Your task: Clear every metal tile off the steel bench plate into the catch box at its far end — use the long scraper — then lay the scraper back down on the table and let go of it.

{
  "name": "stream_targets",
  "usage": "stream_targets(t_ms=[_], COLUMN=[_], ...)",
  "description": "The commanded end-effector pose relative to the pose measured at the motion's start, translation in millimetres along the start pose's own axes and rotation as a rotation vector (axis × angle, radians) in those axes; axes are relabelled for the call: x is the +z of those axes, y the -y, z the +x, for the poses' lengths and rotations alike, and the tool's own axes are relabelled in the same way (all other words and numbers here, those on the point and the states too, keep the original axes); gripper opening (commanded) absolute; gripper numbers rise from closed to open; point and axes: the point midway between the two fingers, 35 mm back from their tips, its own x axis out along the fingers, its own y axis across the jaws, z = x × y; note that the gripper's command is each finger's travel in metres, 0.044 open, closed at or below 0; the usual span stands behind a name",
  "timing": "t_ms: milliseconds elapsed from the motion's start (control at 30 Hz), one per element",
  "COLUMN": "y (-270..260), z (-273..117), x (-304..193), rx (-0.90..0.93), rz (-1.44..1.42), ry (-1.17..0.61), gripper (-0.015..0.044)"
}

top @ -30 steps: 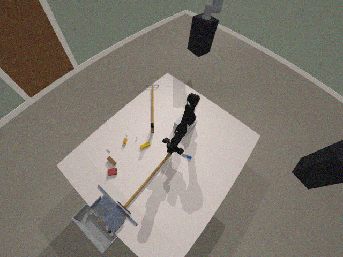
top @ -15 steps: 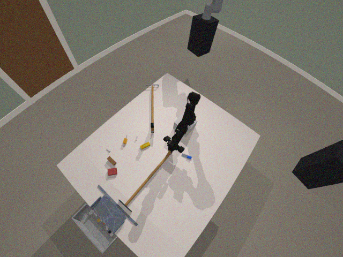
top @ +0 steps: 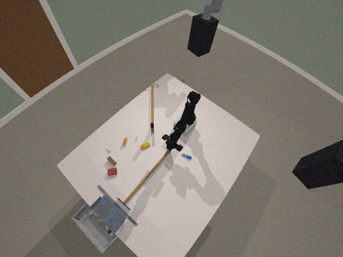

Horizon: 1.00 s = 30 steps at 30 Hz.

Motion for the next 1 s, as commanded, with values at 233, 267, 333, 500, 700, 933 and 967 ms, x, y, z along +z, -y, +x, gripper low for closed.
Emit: stream_targets(t_ms=[233, 267, 333, 500, 700, 933, 967], y=[16, 16, 17, 20, 22, 25, 25], z=[-2, -2, -2, -2, 3, 9, 10], x=[-3, -3, -3, -2, 5, 14, 16], rx=[-0.009, -0.009, -0.01, -0.012, -0.013, -0.015, -0.015], rz=[0.011, 0.011, 0.012, 0.013, 0.014, 0.016, 0.016], ry=[0.006, 0.006, 0.006, 0.006, 0.008, 0.01, 0.01], gripper=[0.0, 0.0, 0.0, 0.0, 0.0, 0.0, 0.0])
